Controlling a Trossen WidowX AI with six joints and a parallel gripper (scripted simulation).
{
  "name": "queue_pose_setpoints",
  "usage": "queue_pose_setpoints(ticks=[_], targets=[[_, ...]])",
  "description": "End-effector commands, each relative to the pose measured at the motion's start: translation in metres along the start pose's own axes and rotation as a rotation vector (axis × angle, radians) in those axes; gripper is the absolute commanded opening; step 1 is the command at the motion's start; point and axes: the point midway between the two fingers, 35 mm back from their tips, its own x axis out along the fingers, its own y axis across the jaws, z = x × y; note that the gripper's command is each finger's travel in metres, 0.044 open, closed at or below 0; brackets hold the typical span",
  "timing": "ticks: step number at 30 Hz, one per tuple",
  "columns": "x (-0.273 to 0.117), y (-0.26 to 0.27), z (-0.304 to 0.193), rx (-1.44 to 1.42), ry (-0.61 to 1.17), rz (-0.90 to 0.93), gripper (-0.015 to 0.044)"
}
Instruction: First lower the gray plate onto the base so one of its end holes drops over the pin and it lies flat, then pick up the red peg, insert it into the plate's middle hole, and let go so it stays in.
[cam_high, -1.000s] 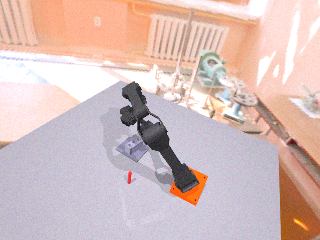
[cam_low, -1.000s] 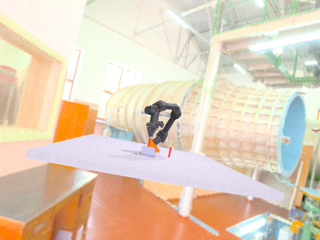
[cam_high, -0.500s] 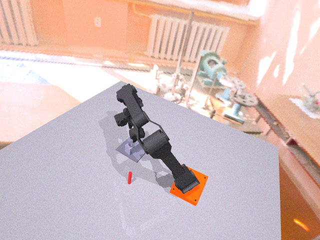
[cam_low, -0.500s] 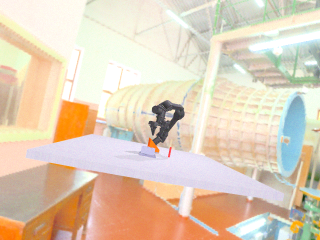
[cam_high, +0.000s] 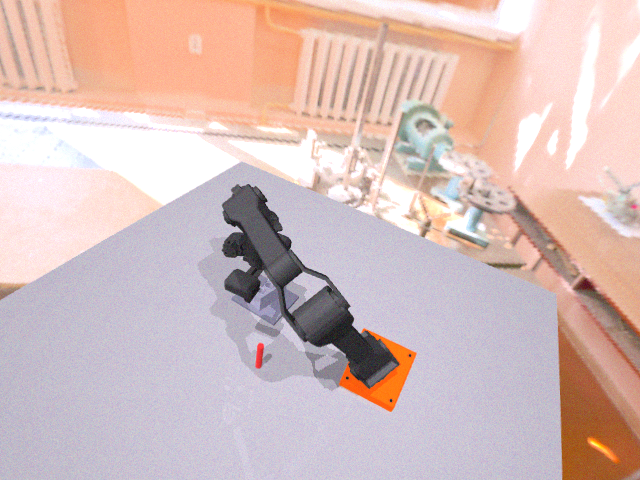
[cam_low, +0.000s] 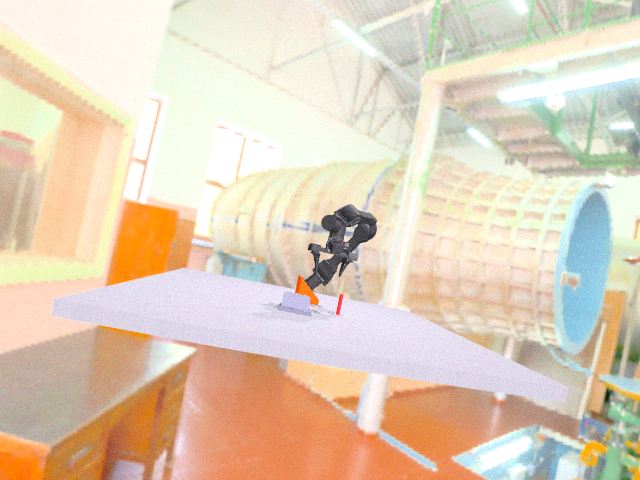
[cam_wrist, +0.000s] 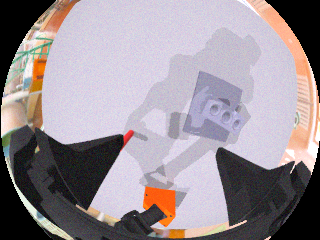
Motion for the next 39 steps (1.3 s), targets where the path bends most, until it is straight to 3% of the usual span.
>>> queue_pose_setpoints(ticks=[1, 11, 30, 39], targets=[[0.007, 0.058, -0.037, 0.771, 0.020, 0.025, 0.0440], [0.011, 0.085, -0.060, 1.217, 0.030, 0.024, 0.0440], [0.011, 0.082, -0.059, 1.217, 0.030, 0.024, 0.0440], [0.041, 0.087, -0.059, 1.216, 0.030, 0.025, 0.0440]])
